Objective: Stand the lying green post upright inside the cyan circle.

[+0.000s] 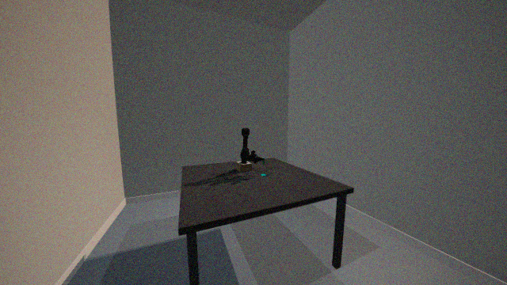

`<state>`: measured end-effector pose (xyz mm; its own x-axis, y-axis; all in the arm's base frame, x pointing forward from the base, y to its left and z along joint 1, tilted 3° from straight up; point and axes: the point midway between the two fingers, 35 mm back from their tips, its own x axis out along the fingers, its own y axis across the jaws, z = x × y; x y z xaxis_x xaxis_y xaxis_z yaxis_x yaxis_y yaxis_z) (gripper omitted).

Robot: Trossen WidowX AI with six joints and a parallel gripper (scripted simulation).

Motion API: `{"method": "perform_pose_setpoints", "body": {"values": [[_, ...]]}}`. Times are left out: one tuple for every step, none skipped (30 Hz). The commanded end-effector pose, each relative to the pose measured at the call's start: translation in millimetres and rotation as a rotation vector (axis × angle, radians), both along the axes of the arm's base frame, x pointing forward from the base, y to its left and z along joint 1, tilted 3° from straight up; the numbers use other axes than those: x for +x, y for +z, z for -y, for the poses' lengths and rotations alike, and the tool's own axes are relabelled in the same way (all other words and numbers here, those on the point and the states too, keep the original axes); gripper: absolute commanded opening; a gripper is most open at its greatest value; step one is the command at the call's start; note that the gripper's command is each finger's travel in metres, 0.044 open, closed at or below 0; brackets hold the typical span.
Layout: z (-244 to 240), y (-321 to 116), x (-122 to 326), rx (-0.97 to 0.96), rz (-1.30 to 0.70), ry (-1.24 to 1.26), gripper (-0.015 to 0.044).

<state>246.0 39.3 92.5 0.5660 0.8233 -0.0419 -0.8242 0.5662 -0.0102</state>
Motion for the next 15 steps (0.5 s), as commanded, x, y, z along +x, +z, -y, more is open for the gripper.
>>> {"method": "perform_pose_setpoints", "body": {"values": [[-0.4,0.3,-0.6,0.004,-0.002,0.004,0.0023],[-0.4,0.3,-0.6,0.004,-0.002,0.004,0.0023],[-0.4,0.3,-0.6,0.004,-0.002,0.004,0.0023],[-0.4,0.3,-0.6,0.004,-0.002,0.004,0.0023],[-0.3,0.0,-0.5,0.004,-0.003,0.004,0.0023],[-0.3,-0.9,-0.3,0.005,-0.004,0.004,0.0023],[-0.1,-2.4,0.1,0.005,-0.006,0.005,0.0023],[0.0,-4.1,0.6,0.006,-0.009,0.005,0.0023],[0.2,-5.9,1.1,0.007,-0.011,0.005,0.0023],[0.3,-7.7,1.6,0.008,-0.014,0.006,0.0023],[0.4,-9.5,2.0,0.009,-0.017,0.006,0.0023],[0.5,-11.4,2.4,0.010,-0.019,0.006,0.0023],[0.6,-13.2,2.8,0.011,-0.022,0.007,0.0023],[0.7,-15.1,3.2,0.012,-0.024,0.007,0.0023],[0.8,-17.0,3.6,0.013,-0.027,0.008,0.0023]]}}
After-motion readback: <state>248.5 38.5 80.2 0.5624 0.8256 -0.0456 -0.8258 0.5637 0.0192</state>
